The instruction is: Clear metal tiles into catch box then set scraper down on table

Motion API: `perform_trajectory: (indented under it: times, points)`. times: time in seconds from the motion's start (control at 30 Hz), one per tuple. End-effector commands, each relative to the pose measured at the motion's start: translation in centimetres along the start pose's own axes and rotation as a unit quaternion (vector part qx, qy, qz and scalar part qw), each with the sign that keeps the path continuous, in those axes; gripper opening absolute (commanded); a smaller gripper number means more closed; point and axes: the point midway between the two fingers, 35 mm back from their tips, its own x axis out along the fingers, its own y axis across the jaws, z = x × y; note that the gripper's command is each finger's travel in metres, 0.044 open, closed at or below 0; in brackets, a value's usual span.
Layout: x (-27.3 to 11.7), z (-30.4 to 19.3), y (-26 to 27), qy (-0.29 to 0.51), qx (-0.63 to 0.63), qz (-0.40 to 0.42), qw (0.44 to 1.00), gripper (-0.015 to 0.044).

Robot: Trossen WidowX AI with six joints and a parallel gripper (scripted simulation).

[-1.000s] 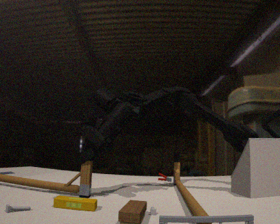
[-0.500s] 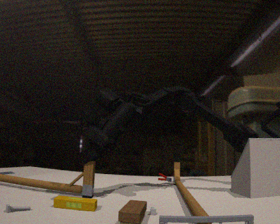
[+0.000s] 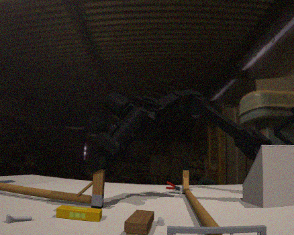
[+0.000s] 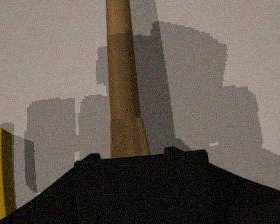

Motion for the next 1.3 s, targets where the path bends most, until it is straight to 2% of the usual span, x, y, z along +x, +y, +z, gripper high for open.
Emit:
perform_trajectory:
  times: [0.0, 1.27]
  points:
    - [-0.6, 0.0, 0.3, -0.005, 0.001, 0.001, 1.0, 0.0]
    - [-3.0, -2.5, 0.8, -0.005, 0.001, 0.003, 1.0, 0.0]
